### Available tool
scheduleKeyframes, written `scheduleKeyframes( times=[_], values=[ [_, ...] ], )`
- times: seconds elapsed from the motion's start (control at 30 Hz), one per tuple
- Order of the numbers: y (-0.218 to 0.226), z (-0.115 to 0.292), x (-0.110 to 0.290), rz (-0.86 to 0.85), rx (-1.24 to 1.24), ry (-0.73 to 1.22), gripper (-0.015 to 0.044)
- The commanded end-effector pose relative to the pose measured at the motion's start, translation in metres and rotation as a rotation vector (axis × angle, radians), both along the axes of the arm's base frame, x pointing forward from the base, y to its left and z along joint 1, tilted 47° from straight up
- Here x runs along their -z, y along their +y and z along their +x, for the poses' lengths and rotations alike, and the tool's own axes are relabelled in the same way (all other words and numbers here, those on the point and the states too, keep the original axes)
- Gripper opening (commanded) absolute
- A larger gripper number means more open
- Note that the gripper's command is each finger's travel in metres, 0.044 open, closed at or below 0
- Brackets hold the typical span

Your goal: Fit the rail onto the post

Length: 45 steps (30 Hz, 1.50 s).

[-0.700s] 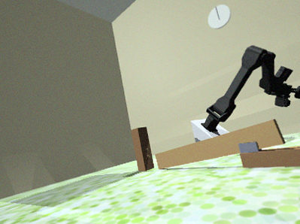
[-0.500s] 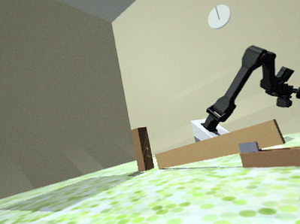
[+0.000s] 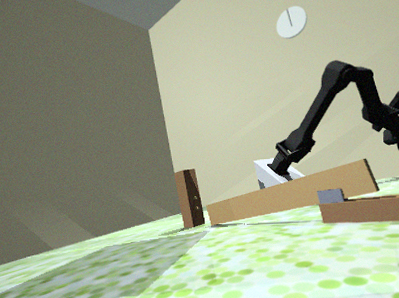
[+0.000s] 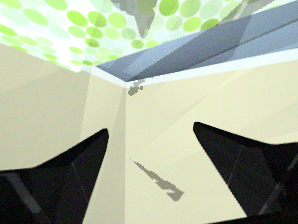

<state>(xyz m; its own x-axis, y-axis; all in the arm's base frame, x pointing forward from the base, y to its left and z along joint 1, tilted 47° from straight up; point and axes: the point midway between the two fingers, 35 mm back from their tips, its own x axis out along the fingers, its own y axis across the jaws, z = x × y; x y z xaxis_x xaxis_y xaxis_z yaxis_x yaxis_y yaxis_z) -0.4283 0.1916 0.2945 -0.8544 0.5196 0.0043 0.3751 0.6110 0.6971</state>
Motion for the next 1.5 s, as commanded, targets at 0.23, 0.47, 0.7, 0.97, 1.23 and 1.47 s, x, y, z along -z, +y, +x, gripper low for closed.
scheduleKeyframes(
  times=[0.23,0.47,0.7,0.97,1.23,1.47],
  values=[
    [0.072,0.049,-0.020,0.295,0.130,-0.207,0.0440],
    [0.108,0.083,-0.030,0.447,0.204,-0.344,0.0440],
    [0.140,0.122,-0.040,0.591,0.275,-0.493,0.0440],
    [0.171,0.173,-0.052,0.752,0.352,-0.693,0.0440],
    [0.194,0.228,-0.064,0.897,0.415,-0.912,0.0440],
    [0.210,0.284,-0.072,0.992,0.471,-1.123,0.0440]
  ],
)
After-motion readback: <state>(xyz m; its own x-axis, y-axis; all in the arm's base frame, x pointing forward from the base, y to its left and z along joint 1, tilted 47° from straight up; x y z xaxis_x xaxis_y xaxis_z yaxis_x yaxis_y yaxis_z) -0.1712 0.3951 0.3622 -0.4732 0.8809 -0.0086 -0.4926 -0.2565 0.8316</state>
